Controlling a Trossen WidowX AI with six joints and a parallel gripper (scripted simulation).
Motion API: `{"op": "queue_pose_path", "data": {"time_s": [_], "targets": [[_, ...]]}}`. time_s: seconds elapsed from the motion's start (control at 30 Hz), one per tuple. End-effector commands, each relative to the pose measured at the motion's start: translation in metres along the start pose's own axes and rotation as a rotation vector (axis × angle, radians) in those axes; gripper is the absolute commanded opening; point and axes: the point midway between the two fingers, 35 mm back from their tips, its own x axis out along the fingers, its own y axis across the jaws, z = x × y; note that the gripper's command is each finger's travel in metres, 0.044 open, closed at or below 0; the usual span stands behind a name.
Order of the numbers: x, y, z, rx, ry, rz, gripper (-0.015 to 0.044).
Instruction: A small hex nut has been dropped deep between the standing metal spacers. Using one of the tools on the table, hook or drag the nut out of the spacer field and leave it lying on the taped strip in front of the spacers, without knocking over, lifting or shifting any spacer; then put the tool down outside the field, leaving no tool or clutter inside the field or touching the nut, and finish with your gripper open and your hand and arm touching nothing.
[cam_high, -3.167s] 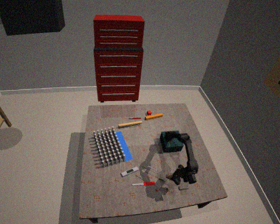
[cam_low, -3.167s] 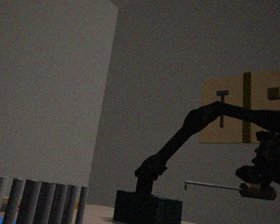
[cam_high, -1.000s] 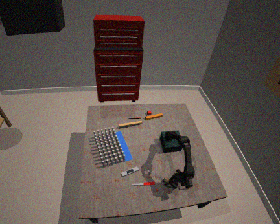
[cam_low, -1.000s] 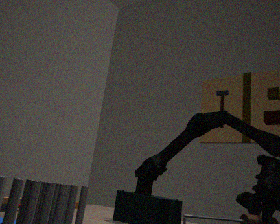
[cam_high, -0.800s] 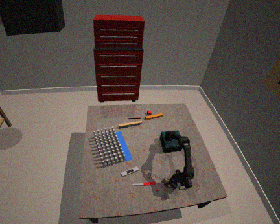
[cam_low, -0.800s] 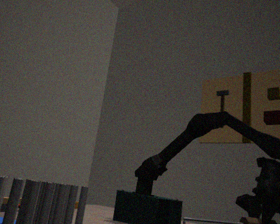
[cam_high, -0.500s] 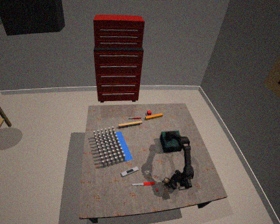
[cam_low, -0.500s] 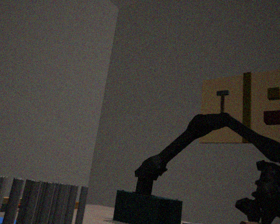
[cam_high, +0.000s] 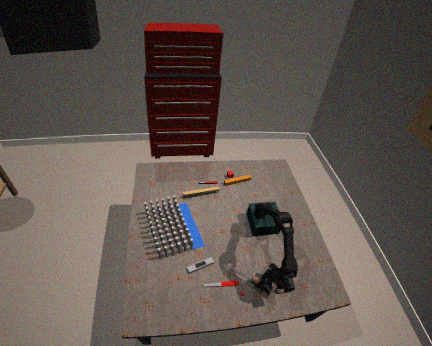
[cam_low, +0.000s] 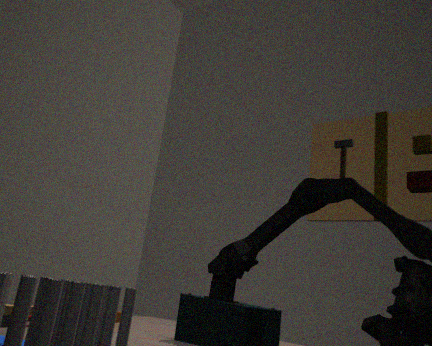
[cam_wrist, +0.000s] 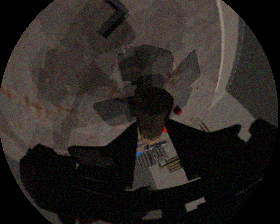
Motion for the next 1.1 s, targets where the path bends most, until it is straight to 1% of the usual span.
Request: {"op": "queue_pose_path", "data": {"time_s": [0.0,0.5,1.07], "targets": [[0.005,0.002,0.001,-0.005,0.005,-0.003,0.0],[0.019,0.009,0.006,-0.005,0.006,-0.003,0.0],[0.016,0.008,0.006,-0.001,0.0,0.0,0.044]]}}
